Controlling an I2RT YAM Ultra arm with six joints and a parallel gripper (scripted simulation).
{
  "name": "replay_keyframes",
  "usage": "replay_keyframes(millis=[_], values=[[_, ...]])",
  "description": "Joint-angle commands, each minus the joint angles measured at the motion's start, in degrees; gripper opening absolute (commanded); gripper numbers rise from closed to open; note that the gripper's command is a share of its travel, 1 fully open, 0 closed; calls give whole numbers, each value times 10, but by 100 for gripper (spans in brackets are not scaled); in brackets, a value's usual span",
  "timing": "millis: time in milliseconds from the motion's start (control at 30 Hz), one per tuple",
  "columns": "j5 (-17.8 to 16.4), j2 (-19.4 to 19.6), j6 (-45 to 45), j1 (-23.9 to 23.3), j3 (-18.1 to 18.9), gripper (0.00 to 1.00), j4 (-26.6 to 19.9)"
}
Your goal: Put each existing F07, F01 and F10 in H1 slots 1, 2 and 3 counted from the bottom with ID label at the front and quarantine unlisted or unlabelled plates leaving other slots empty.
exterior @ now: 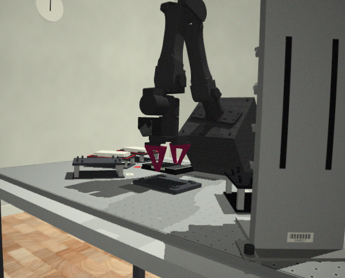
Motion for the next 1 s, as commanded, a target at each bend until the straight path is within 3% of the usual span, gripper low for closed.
replay_keyframes(millis=[0, 967], values=[[0, 1, -1, -1, 0, 86, 4], [-1, 46, -1, -3, -2, 86, 52]])
